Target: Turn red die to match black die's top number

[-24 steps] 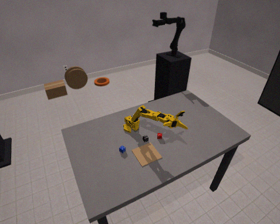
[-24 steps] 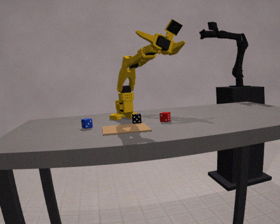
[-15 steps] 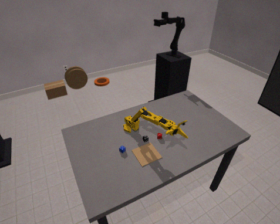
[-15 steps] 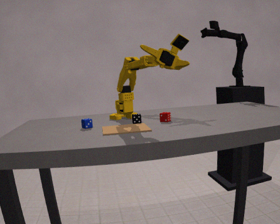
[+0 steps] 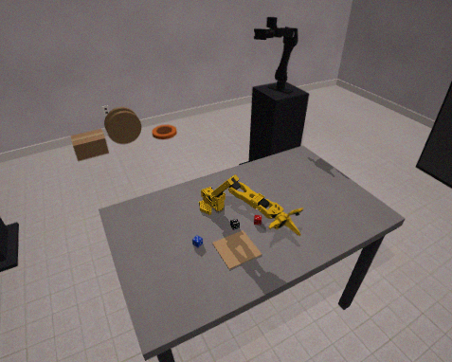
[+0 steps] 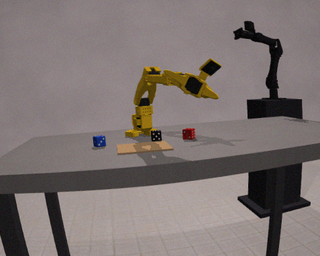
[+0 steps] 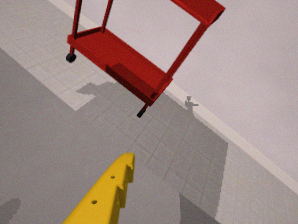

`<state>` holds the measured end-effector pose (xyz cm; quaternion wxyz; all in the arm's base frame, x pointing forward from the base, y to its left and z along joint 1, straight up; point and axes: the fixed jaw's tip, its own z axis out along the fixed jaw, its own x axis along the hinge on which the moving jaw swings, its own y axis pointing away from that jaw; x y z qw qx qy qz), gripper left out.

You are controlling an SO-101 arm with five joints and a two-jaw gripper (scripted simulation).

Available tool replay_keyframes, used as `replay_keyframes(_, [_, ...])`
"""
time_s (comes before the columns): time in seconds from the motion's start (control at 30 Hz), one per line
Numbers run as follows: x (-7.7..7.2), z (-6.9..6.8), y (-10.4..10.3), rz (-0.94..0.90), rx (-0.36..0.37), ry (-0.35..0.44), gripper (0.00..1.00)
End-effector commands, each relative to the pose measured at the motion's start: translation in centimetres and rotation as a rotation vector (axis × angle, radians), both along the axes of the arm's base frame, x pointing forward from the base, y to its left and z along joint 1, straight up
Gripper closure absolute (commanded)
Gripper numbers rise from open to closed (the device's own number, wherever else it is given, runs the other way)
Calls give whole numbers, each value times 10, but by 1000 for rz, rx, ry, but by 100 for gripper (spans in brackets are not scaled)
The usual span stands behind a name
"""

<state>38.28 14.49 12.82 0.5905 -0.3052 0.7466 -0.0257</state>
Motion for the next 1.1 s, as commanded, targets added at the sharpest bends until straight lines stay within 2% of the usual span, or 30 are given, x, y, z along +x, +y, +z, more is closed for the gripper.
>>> replay_keyframes(0.0, [-3,62,-2,-2,64,-162,1])
replay_keyframes(0.3, [-11,58,-7,-13,59,-96,4])
replay_keyframes(0.53, [-31,53,-18,-35,56,17,10])
replay_keyframes(0.8, [-73,49,-39,-83,65,174,21])
replay_keyframes(0.87, [-73,49,-39,-83,65,174,21])
replay_keyframes(0.9, [-83,54,-44,-96,75,190,22])
replay_keyframes(1.07, [-126,55,-63,-148,105,282,30])
